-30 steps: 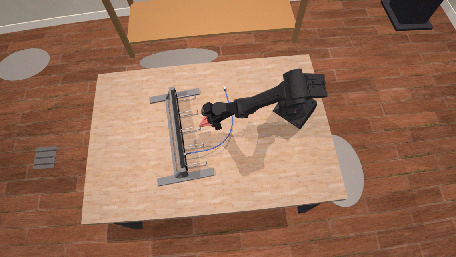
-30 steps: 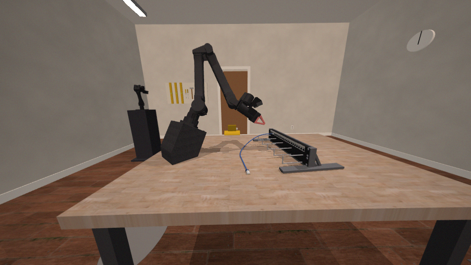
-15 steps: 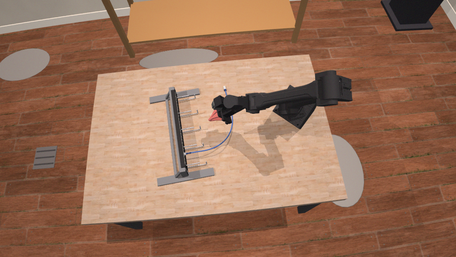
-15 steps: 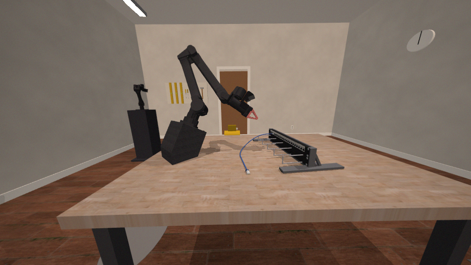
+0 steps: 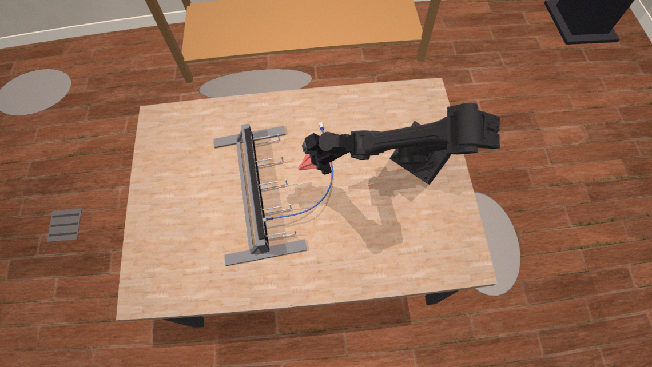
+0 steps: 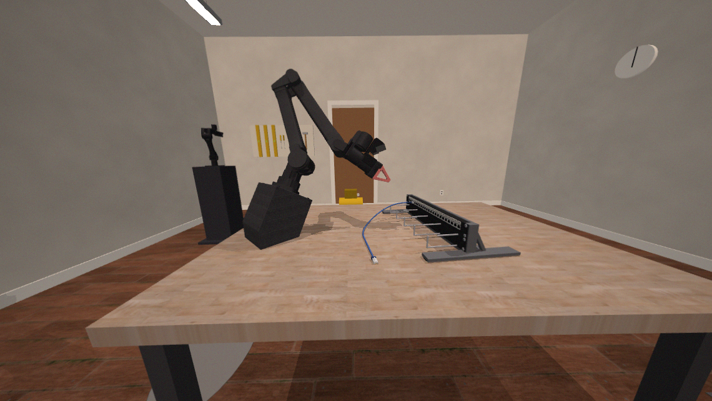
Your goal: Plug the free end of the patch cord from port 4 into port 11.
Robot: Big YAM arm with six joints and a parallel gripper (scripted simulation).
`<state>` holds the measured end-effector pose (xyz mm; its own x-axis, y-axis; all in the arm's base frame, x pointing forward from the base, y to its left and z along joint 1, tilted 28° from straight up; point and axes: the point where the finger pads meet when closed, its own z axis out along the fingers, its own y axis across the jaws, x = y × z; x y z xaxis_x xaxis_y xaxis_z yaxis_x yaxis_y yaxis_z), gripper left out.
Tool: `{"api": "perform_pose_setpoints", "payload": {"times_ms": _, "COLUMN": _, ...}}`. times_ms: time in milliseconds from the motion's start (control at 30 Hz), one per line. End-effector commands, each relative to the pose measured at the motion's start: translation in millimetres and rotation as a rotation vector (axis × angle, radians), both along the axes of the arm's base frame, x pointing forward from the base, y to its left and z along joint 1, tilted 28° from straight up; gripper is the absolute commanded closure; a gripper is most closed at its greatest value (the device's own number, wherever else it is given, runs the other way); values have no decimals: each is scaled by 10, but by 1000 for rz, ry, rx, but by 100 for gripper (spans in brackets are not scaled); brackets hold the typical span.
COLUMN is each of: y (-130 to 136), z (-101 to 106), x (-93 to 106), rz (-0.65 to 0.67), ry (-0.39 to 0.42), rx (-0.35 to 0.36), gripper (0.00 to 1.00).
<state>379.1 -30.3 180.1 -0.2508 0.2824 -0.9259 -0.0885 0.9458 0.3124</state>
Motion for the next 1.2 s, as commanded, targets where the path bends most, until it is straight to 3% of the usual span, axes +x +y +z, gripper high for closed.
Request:
{"api": "perform_pose_setpoints", "payload": {"times_ms": 0, "y": -122, "z": 85, "x": 52, "rz": -14, "ry": -30, "rx": -23, "gripper": 100}}
{"api": "perform_pose_setpoints", "payload": {"times_ms": 467, "y": -814, "z": -8, "x": 177, "rz": -15, "ry": -53, "rx": -43, "gripper": 100}}
{"api": "perform_pose_setpoints", "payload": {"times_ms": 800, "y": -1001, "z": -80, "x": 187, "rz": -15, "ry": -49, "rx": -44, "gripper": 100}}
{"api": "perform_pose_setpoints", "payload": {"times_ms": 967, "y": -960, "z": -132, "x": 149, "rz": -12, "ry": -38, "rx": -37, "gripper": 100}}
{"api": "perform_pose_setpoints", "payload": {"times_ms": 1167, "y": -923, "z": -131, "x": 240, "rz": -5, "ry": -42, "rx": -34, "gripper": 100}}
